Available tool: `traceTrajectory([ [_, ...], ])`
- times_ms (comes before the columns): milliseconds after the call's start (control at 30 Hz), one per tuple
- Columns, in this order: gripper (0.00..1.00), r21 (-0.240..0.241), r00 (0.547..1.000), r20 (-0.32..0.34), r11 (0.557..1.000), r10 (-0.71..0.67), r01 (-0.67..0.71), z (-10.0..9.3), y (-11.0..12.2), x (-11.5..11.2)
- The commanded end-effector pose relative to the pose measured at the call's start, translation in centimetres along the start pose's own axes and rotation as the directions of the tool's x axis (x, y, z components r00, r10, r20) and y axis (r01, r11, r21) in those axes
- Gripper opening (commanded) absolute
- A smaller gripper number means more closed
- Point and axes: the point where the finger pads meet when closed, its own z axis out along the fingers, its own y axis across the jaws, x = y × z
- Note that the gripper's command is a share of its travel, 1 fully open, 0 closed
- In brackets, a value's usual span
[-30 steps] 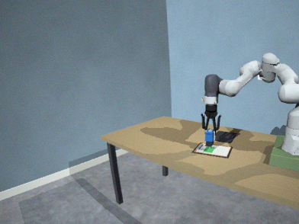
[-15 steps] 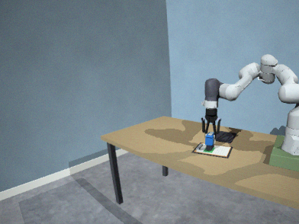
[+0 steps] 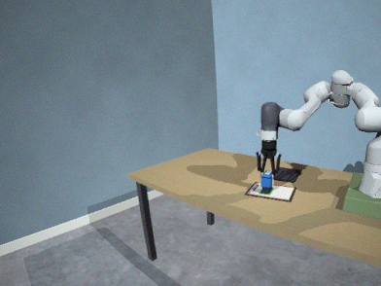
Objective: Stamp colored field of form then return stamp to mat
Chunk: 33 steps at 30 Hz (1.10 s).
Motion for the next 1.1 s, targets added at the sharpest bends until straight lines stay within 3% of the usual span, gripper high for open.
traceTrajectory([
  [0,0.18,0.005,1.0,0.001,1.0,0.006,-0.006,0.0,-0.2,-0.1],
  [667,0.18,0.005,1.0,0.001,1.0,0.006,-0.006,0.3,-0.2,0.0],
  [1067,0.18,0.005,1.0,0.001,1.0,0.006,-0.006,2.5,-0.2,0.0],
])
